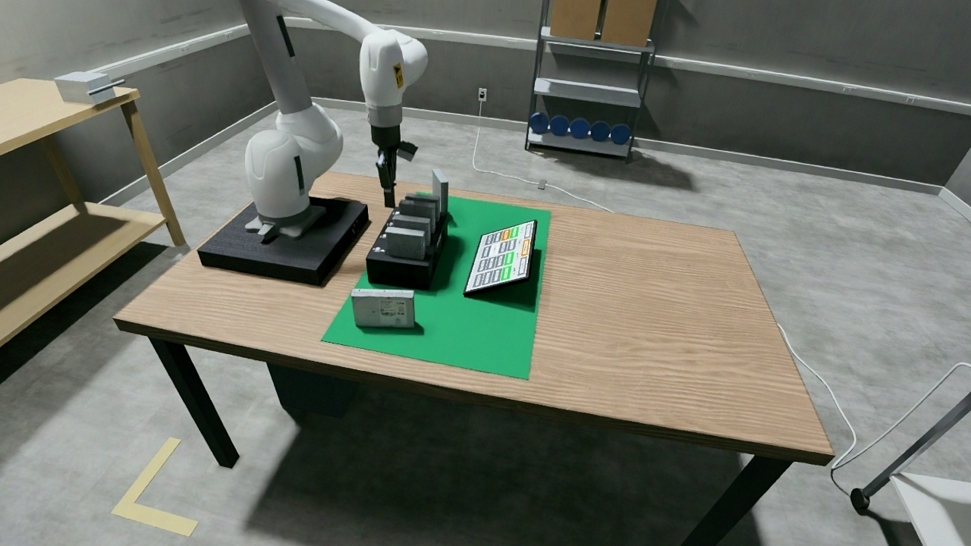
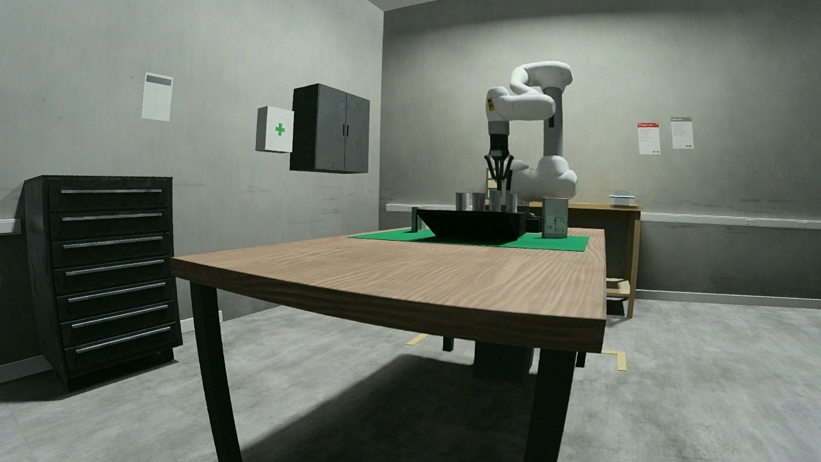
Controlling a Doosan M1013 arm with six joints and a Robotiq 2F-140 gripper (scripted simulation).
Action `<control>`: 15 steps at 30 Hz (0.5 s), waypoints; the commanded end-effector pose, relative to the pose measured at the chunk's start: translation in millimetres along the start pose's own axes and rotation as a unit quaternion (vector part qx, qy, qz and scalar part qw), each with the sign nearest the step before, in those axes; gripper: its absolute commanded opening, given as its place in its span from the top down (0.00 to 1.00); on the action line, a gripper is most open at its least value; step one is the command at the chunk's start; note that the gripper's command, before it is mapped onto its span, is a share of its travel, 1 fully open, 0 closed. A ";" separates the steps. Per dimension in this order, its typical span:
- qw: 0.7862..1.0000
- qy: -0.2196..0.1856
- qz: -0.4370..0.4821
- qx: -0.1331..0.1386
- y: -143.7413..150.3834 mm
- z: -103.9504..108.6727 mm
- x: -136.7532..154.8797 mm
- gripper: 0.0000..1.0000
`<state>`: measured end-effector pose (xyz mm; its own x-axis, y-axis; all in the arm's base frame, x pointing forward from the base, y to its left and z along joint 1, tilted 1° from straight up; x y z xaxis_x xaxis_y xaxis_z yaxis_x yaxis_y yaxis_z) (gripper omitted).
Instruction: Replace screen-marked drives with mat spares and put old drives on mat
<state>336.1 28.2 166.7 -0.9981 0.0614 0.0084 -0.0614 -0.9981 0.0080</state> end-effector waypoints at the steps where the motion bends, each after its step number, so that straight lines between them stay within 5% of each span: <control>1: 1.000 0.000 0.000 0.000 -0.1 15.5 -0.2 0.90; 15: 1.000 0.000 0.000 0.000 -0.1 45.9 -0.2 0.90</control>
<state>336.4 28.5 209.7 -0.9981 0.0615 0.0086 -0.0614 -0.9981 0.0081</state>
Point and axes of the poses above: the point where the finger pads meet when closed, its own z axis back along the fingers, its own y axis across the jaws, x = y × z, the point moved 4 cm from there along z, back along the fingers, and after that the axes turned 9 degrees about -z, right-handed, at the moved point
